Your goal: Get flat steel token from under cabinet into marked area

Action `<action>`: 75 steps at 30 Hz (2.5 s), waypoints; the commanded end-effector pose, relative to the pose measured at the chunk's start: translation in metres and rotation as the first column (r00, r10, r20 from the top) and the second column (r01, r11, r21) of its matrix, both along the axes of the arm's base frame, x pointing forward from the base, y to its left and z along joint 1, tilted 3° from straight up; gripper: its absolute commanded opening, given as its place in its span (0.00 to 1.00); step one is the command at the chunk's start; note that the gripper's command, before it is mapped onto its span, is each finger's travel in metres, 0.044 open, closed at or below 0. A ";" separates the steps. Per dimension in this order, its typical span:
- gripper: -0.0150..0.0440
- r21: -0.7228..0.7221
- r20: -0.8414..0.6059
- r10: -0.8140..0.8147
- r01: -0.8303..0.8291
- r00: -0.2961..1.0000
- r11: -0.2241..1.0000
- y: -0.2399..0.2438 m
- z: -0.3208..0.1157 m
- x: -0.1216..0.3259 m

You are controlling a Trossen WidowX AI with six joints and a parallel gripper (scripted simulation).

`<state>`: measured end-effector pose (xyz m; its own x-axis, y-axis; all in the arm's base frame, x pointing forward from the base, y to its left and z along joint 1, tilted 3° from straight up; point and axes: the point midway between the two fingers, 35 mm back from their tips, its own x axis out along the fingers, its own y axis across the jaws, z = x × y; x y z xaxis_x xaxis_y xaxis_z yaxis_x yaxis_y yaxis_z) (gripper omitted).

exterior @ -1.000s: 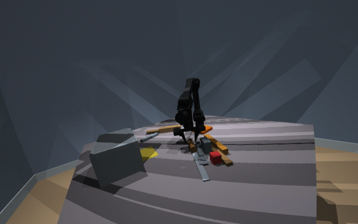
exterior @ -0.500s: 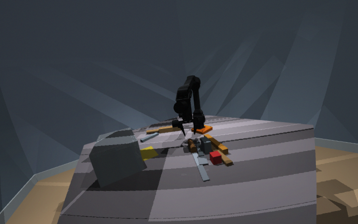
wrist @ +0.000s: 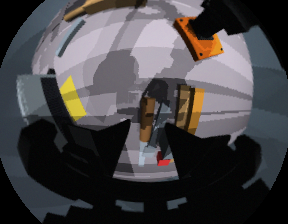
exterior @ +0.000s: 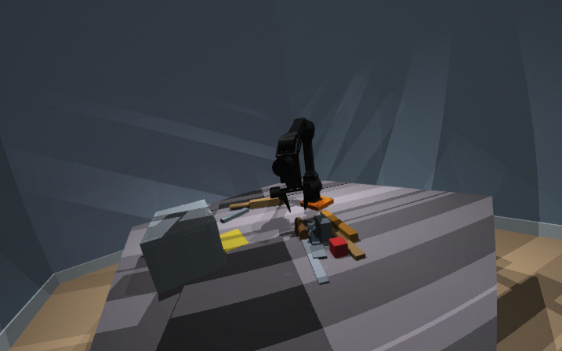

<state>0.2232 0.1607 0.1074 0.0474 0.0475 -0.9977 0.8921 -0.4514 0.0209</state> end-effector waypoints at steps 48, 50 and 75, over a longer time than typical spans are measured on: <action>0.71 -0.018 0.014 0.391 -0.391 0.920 0.920 0.000 0.000 0.000; 0.71 -0.019 0.014 0.406 -0.406 0.914 0.914 0.000 0.000 0.000; 0.71 -0.032 0.019 0.578 -0.577 0.816 0.816 0.000 0.001 0.000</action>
<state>0.2240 0.1601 0.1078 0.0483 0.0487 -0.9976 0.9914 0.1193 0.0538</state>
